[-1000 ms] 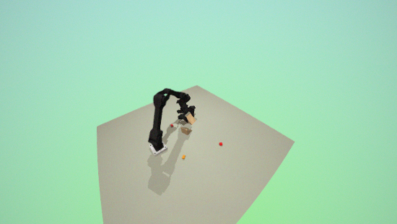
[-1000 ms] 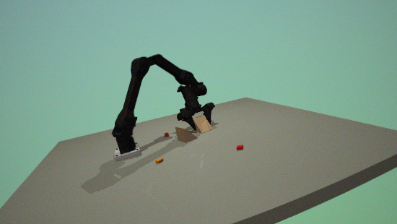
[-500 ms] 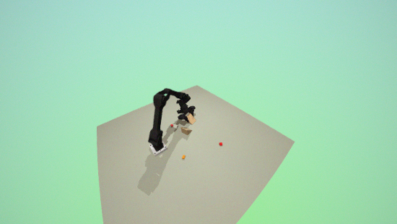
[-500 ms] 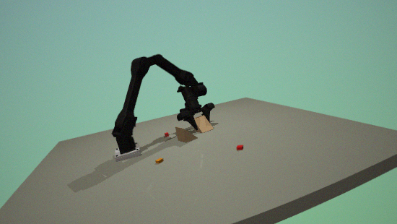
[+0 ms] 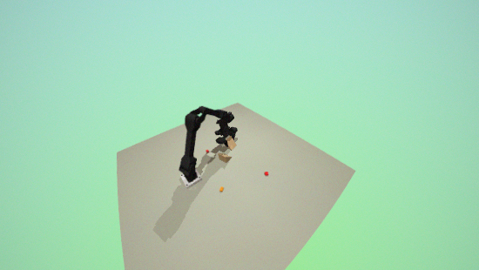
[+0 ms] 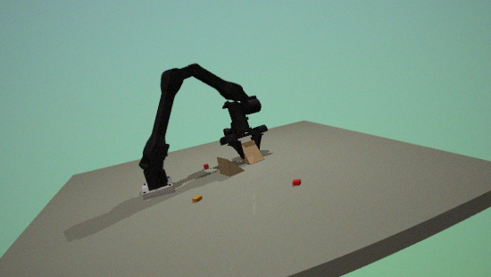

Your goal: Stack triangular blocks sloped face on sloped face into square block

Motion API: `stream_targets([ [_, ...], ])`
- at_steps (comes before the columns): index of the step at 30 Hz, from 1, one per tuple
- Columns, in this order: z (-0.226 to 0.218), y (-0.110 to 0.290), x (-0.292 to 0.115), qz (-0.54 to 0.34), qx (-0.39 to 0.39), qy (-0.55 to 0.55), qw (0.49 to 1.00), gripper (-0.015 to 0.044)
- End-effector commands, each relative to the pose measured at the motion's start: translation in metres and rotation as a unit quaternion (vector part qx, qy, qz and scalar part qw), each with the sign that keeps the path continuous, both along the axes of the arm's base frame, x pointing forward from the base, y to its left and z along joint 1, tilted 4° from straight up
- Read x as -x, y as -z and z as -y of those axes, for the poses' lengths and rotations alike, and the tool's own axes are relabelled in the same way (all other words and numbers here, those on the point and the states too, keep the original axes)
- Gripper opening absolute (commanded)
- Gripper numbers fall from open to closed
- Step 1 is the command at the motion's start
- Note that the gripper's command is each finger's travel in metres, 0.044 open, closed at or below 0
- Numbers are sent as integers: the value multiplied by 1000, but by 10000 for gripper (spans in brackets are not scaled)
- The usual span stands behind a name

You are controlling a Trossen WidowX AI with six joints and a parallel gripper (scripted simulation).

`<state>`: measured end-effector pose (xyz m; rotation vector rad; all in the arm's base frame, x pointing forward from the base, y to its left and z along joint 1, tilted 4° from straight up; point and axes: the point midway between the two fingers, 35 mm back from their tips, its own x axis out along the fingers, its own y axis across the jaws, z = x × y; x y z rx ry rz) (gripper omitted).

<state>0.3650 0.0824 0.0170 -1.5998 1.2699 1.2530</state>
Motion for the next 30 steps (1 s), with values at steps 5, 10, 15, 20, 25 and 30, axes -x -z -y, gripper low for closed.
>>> stream_targets([
  [5, 12, -10, -3, -26, -104, 2, 994, 0],
  [10, 20, -14, -5, -42, -165, 4, 985, 0],
  [15, 29, -17, -8, -57, -226, 6, 972, 0],
  [20, 38, -19, -10, -73, -286, 8, 955, 0],
  [25, 47, -20, -12, -88, -344, 10, 935, 0],
  [30, 56, -20, -14, -102, -402, 12, 910, 0],
])
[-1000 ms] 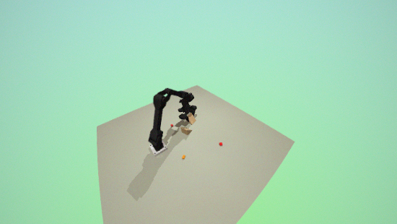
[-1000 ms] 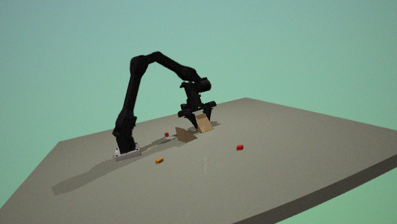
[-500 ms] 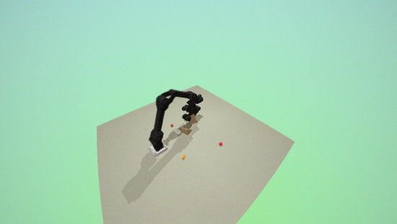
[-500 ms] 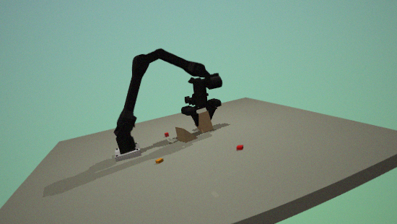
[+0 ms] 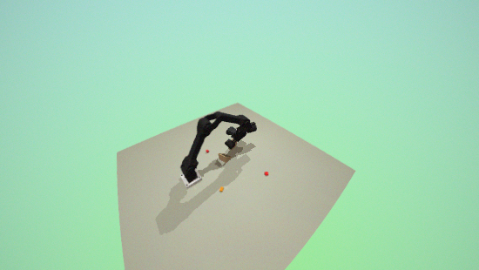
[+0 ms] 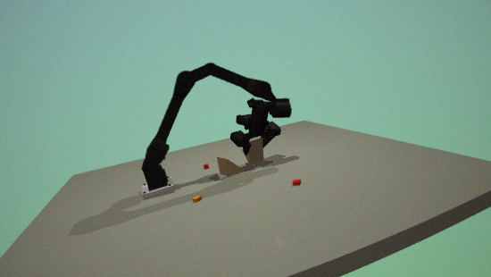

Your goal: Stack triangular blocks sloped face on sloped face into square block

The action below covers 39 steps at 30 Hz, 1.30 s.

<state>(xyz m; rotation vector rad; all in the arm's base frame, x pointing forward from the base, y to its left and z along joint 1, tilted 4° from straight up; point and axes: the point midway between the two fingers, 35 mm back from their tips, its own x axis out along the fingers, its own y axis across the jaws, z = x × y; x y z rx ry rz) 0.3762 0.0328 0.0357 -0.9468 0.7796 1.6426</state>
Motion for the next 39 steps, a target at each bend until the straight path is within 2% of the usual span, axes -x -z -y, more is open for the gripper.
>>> stream_targets([
  [1, 8, -1, -3, -11, -59, 3, 998, 0],
  [11, 24, 3, -7, -41, -174, 7, 984, 0],
  [12, 19, 3, -4, -35, -131, 4, 991, 26],
  [28, 19, 3, -4, -35, -131, 4, 991, 440],
  [39, 19, 3, -4, -35, -131, 4, 991, 440],
])
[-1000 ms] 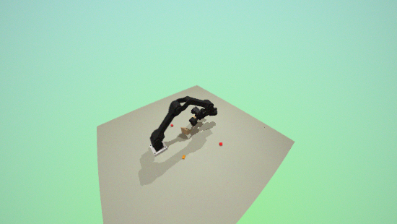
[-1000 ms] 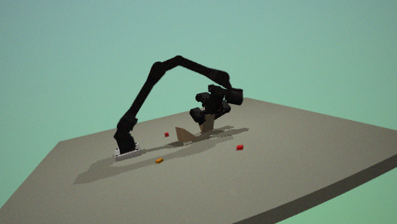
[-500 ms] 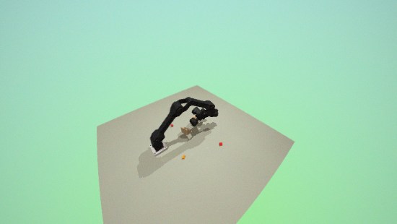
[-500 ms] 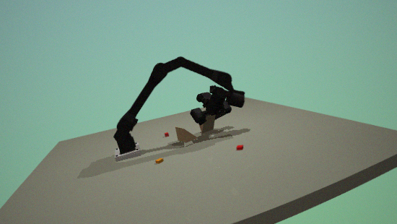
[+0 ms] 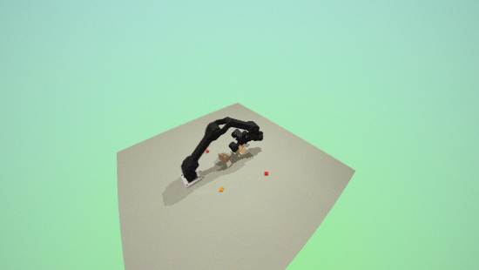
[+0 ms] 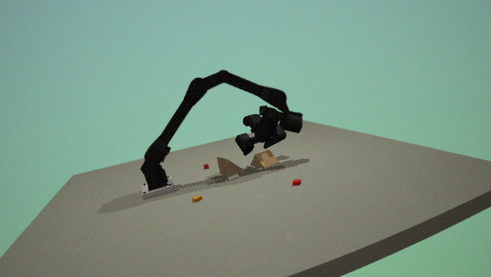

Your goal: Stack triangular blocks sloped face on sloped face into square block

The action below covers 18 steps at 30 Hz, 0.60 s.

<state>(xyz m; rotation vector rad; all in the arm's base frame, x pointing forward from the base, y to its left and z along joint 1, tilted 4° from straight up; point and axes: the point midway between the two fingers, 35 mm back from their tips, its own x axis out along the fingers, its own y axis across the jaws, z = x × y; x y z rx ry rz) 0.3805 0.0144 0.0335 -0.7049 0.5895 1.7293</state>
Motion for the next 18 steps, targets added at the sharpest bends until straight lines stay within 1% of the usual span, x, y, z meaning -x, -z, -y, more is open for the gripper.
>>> stream_targets([
  [1, 0, -2, 0, -1, 2, 2, 1000, 440],
  [3, 0, -21, -2, 1, 5, 16, 1000, 440],
  [6, -3, -74, -1, 7, 11, 54, 998, 440],
  [8, -4, -97, 1, 10, 13, 72, 997, 440],
  [12, -4, -100, 2, 10, 13, 74, 997, 440],
  [14, -5, -95, 0, 21, 22, 61, 998, 440],
  [15, -8, -89, 3, 10, 46, 52, 998, 440],
  [16, -13, -79, 8, -5, 87, 37, 996, 440],
  [18, -23, -58, 18, -29, 191, 6, 981, 440],
])
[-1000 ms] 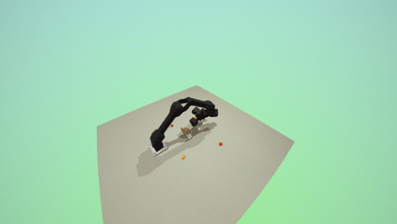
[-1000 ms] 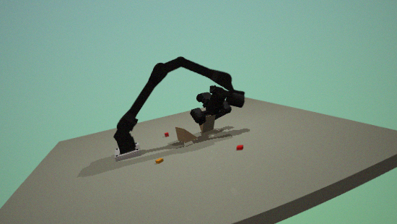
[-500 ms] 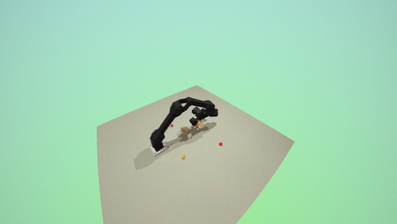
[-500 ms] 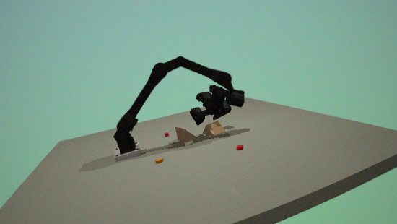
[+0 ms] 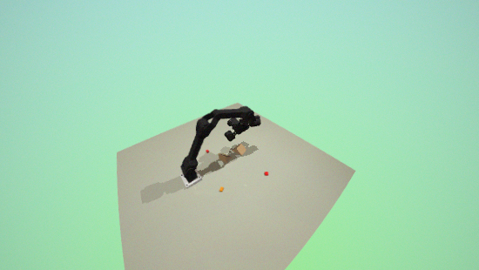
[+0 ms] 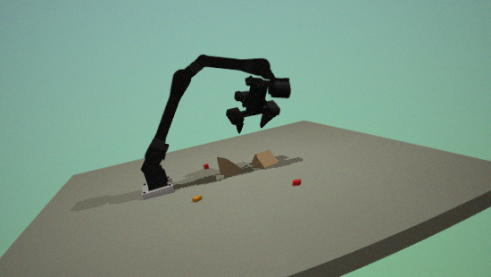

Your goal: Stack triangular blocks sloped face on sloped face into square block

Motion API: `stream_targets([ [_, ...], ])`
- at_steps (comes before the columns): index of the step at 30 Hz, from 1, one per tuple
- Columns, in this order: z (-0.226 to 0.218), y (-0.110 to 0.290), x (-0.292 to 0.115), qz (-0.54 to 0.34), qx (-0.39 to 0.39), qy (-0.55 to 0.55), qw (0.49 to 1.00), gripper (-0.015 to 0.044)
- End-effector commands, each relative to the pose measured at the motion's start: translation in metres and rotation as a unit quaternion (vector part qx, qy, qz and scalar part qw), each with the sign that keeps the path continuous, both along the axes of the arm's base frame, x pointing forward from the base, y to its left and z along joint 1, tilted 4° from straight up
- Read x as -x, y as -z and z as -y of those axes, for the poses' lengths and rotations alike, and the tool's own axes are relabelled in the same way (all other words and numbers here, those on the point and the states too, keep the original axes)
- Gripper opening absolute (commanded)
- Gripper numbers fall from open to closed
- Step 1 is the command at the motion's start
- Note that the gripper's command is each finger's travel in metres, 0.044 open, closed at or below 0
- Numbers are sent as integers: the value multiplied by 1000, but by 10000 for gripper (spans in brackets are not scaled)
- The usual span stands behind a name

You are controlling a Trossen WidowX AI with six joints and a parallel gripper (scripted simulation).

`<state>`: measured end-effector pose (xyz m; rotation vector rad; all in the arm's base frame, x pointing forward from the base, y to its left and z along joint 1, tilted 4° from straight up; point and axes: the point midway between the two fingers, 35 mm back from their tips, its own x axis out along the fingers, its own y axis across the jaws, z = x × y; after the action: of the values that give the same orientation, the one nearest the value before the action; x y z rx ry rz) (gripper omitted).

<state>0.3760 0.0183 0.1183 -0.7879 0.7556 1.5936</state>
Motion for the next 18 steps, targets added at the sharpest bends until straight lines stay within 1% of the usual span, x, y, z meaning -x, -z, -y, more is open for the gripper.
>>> stream_targets([
  [1, -22, 36, 17, -53, 159, -52, 984, 440],
  [3, -27, 49, 22, -56, 265, -70, 960, 440],
  [5, -32, 57, 24, -39, 368, -81, 926, 440],
  [7, -38, 59, 22, -2, 463, -85, 882, 440],
  [10, -54, 53, 16, 86, 582, -79, 804, 440],
  [12, -64, 47, 13, 135, 623, -72, 767, 440],
  [18, -65, 46, 13, 142, 628, -71, 762, 440],
])
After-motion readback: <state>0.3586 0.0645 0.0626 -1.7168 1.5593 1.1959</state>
